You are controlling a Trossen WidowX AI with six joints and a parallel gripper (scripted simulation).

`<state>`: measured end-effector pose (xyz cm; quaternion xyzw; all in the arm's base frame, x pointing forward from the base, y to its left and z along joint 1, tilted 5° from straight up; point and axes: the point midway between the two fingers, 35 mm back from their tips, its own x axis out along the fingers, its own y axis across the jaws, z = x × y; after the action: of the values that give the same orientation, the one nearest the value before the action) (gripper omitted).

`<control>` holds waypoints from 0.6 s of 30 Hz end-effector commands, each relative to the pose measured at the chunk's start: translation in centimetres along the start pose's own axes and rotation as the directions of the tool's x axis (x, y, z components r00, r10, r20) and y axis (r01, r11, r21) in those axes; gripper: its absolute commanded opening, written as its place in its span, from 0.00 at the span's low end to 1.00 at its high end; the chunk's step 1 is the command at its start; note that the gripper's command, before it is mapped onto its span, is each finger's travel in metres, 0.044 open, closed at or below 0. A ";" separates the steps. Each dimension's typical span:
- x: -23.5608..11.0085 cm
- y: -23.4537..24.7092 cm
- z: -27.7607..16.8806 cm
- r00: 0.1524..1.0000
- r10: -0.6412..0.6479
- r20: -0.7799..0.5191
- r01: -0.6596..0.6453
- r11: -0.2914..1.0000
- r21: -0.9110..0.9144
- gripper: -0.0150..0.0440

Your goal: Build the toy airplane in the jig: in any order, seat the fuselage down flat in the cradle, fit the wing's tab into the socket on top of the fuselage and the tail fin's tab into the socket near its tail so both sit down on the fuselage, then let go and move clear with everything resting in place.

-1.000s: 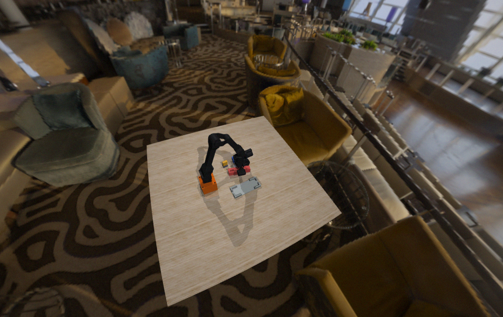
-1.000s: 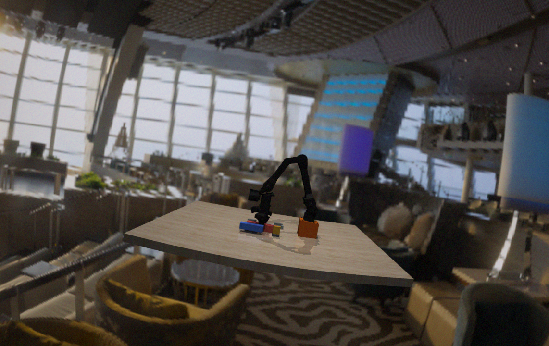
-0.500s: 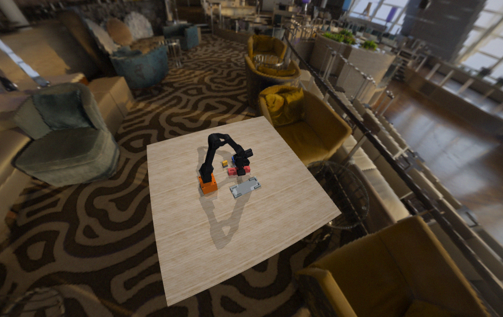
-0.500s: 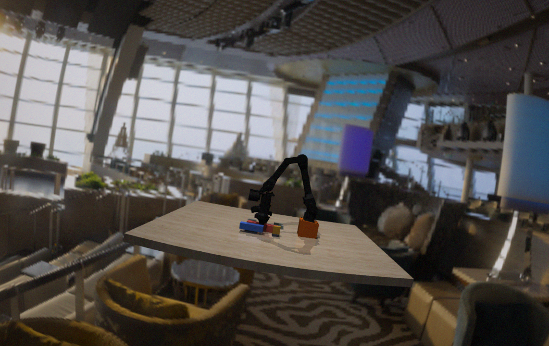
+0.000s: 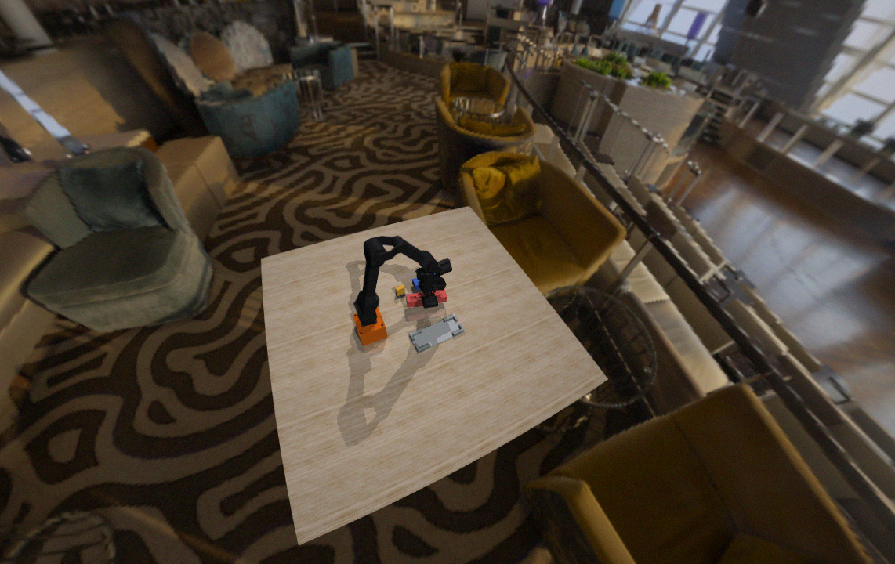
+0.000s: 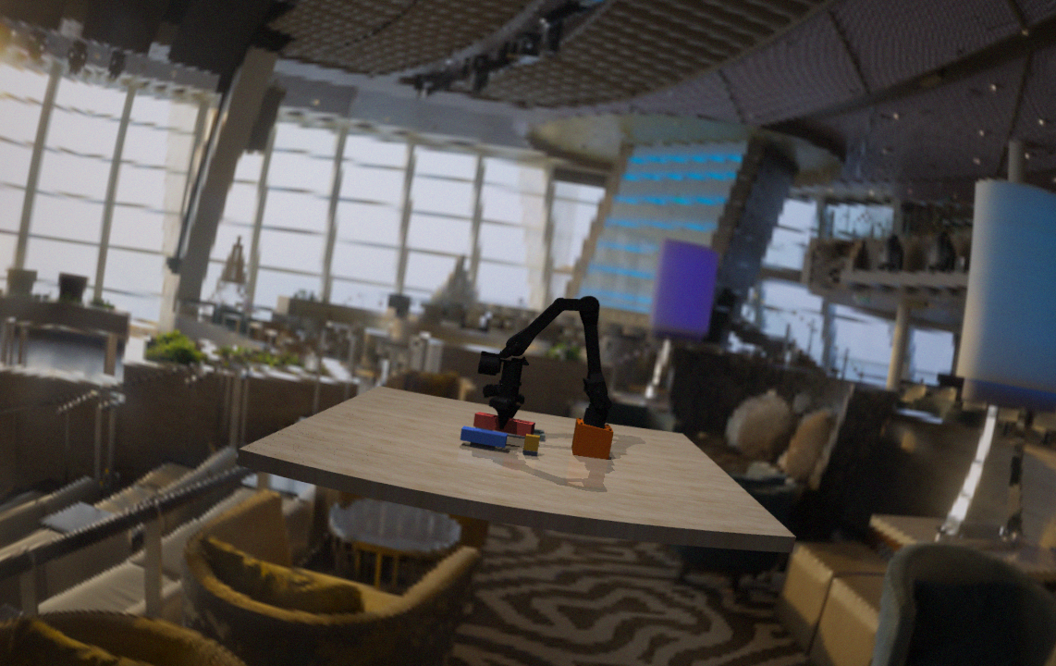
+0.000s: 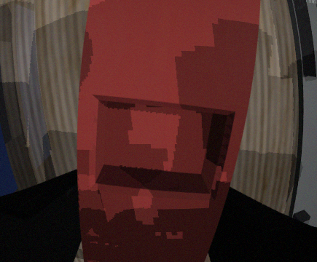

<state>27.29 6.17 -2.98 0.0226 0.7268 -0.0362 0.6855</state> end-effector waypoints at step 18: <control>-6.8 0.1 0.1 1.000 0.002 0.009 -0.001 1.000 -0.026 0.25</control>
<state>27.58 6.31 2.54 0.0168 0.7294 -0.0314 0.6831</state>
